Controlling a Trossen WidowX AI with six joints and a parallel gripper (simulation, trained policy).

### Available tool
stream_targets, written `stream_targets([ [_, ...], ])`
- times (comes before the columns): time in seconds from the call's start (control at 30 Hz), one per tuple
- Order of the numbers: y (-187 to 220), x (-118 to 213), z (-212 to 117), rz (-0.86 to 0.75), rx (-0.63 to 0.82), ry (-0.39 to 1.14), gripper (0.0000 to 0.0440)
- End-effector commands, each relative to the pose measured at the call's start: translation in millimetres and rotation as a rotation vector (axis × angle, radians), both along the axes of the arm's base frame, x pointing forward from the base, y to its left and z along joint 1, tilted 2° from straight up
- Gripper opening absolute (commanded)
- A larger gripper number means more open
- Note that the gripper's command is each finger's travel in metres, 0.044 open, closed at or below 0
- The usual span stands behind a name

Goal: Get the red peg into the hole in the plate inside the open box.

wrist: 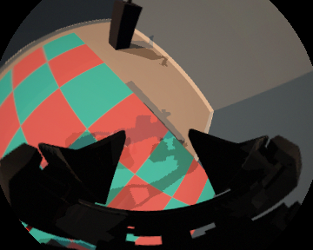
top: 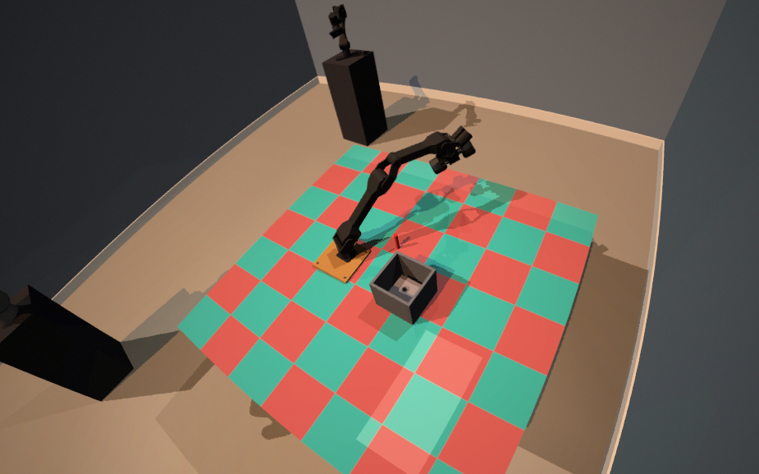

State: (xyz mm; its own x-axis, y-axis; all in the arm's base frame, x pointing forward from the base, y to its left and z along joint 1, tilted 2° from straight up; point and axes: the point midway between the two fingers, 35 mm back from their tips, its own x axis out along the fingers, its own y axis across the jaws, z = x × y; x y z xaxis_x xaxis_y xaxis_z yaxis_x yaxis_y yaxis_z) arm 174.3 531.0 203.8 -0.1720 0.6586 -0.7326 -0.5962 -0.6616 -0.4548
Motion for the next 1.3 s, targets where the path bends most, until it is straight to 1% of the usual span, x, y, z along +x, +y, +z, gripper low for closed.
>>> stream_targets([
  [0.0,-4.1,6.7,0.5,-0.032,-0.007,0.012,0.0418],
  [0.03,-8.4,12.6,0.2,-0.063,-0.016,0.025,0.043],
  [0.1,-16.9,23.7,-0.5,-0.125,-0.035,0.051,0.0438],
  [0.33,-46.6,55.1,-2.9,-0.339,-0.096,0.151,0.044],
  [0.63,-89.5,86.8,-0.8,-0.617,-0.154,0.286,0.044],
  [0.93,-133.5,106.2,1.3,-0.892,-0.2,0.432,0.044],
  [1.27,-181.8,116.2,2.0,-1.195,-0.239,0.601,0.044],
])
